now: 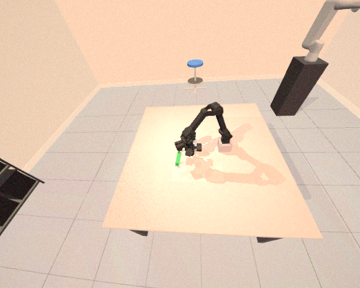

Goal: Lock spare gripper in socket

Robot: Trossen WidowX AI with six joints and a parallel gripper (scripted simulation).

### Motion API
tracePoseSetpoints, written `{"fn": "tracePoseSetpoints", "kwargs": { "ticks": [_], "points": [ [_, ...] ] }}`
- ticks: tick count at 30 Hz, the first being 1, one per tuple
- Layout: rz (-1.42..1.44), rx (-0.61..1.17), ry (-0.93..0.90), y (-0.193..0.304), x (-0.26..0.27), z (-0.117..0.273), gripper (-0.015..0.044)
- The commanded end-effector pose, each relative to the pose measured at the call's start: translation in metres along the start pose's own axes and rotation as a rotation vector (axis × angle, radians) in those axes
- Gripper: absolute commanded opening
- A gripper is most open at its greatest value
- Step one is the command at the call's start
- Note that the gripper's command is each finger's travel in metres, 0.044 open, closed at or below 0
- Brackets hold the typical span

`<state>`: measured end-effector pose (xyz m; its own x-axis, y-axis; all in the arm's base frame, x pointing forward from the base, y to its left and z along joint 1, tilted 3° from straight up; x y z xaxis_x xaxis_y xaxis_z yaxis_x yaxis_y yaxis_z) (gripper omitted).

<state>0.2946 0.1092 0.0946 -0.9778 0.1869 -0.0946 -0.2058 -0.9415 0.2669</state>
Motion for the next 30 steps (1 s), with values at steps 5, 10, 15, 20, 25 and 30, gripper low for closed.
{"fn": "tracePoseSetpoints", "kwargs": {
  "ticks": [5,10,15,20,25,30],
  "points": [
    [0.003,0.002,0.001,0.006,0.000,-0.002,0.0000],
    [0.003,0.002,0.001,0.008,-0.001,-0.003,0.0000],
    [0.003,0.002,0.000,0.011,-0.001,-0.003,0.0000],
    [0.004,0.002,-0.002,0.014,-0.002,-0.004,0.0000],
    [0.004,0.002,-0.003,0.017,-0.003,-0.005,0.0000],
    [0.005,0.002,-0.004,0.019,-0.003,-0.005,0.0000]
  ]
}}
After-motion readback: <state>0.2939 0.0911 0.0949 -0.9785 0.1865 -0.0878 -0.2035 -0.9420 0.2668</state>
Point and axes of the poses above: the point midway between the two fingers, 35 mm back from their tips, its own z axis back along the fingers, its own x axis across the jaws, y = z × x, the point moved 9 cm from there along z, back along the fingers, and after that the axes turned 8 degrees about -z, right-handed, at the moved point
